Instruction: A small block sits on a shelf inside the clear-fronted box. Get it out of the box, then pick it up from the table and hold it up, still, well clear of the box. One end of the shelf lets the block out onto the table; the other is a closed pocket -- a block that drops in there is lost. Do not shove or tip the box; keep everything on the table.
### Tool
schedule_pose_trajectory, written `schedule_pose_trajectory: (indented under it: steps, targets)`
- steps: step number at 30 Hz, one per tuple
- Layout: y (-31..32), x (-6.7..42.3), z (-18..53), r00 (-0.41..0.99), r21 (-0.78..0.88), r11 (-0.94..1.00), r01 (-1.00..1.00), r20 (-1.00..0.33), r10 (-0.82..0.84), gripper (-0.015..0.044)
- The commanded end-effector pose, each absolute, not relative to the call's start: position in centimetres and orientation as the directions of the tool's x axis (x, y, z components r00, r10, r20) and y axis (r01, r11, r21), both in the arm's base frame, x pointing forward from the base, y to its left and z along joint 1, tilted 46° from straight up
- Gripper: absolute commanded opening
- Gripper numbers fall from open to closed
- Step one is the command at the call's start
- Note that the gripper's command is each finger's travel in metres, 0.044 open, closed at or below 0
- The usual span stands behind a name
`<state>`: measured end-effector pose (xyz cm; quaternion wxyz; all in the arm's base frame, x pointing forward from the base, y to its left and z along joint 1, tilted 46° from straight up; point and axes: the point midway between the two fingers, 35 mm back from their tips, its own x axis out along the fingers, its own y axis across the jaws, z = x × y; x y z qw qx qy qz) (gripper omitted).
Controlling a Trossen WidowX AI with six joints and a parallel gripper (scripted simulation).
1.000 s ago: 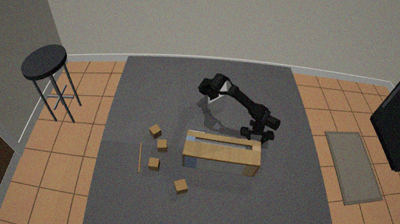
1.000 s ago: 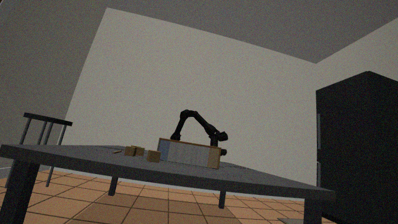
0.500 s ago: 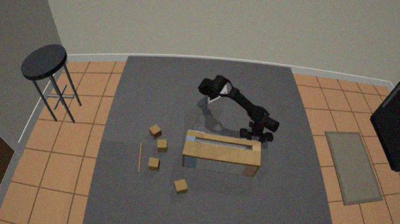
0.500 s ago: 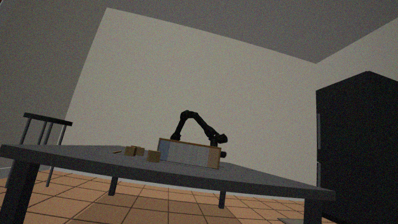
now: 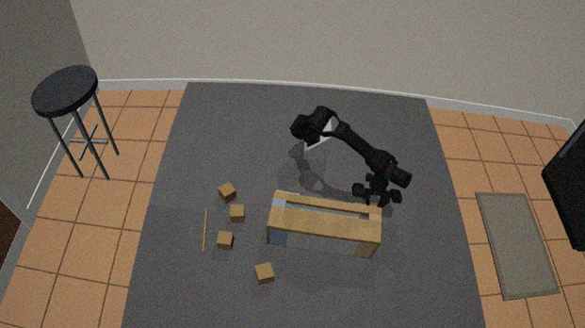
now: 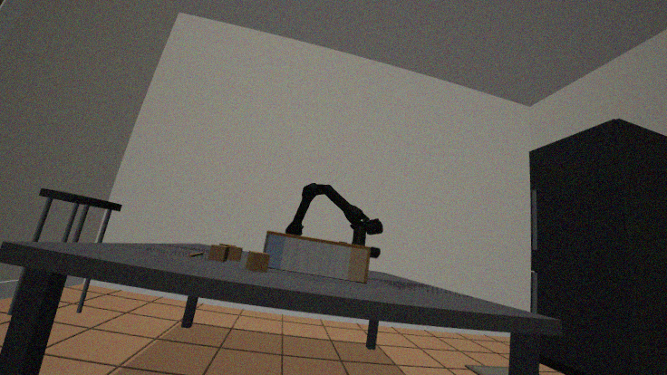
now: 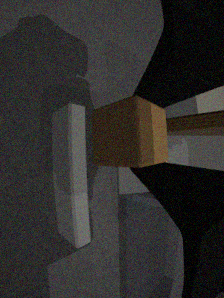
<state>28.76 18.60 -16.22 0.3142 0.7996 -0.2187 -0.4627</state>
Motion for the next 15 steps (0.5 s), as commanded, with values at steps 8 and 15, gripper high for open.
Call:
schedule_pose_trajectory:
  steps: [8, 15]
  targets:
    - [21.2, 28.3, -13.5, 0.485, 0.689, -0.724, -0.038, -0.620, -0.616, 0.0000]
    - [21.7, 27.2, -10.8, 0.486, 0.692, -0.718, 0.072, -0.653, -0.581, 0.0000]
